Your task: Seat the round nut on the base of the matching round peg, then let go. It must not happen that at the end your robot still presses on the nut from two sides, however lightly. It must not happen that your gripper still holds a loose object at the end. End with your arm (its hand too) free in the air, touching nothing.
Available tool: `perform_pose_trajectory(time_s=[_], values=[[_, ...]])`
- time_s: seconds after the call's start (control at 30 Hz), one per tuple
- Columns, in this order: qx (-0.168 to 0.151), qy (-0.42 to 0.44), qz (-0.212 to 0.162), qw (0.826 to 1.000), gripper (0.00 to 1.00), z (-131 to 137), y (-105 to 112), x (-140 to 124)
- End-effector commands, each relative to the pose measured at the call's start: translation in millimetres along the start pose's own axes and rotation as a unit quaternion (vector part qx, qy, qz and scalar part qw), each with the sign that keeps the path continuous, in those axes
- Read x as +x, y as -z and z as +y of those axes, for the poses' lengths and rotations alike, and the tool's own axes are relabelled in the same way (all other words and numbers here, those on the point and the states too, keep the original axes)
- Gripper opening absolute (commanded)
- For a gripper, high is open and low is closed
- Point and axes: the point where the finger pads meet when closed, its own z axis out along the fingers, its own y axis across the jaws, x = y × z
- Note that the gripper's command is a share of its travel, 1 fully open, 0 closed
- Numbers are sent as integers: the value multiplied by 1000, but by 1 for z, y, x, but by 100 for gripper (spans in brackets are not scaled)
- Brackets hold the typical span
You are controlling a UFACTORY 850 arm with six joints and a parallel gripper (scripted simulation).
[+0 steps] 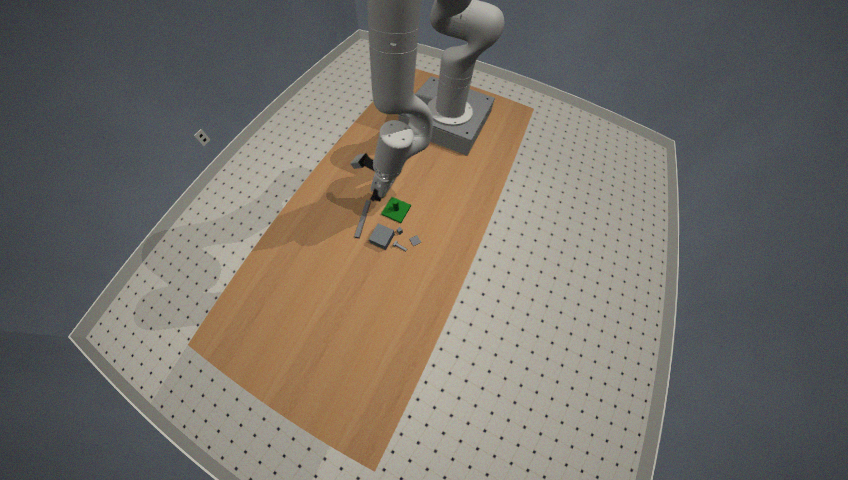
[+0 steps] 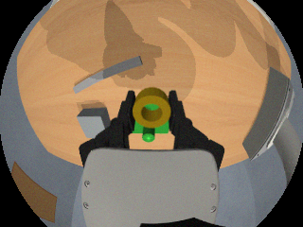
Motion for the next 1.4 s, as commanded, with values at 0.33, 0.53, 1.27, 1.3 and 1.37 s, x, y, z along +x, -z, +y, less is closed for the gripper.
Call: perform_pose_trajectory(time_s=[0.33,0.53,1.27,1.3,1.37], values=[[1,0,1,1000,0,-1,-6,-1],[1,0,1,1000,0,-2,-16,-4],[0,0,0,1000,0,-2,-46,-13],[0,0,0,1000,0,-2,-46,-13],[0,0,0,1000,0,-2,-47,-13]])
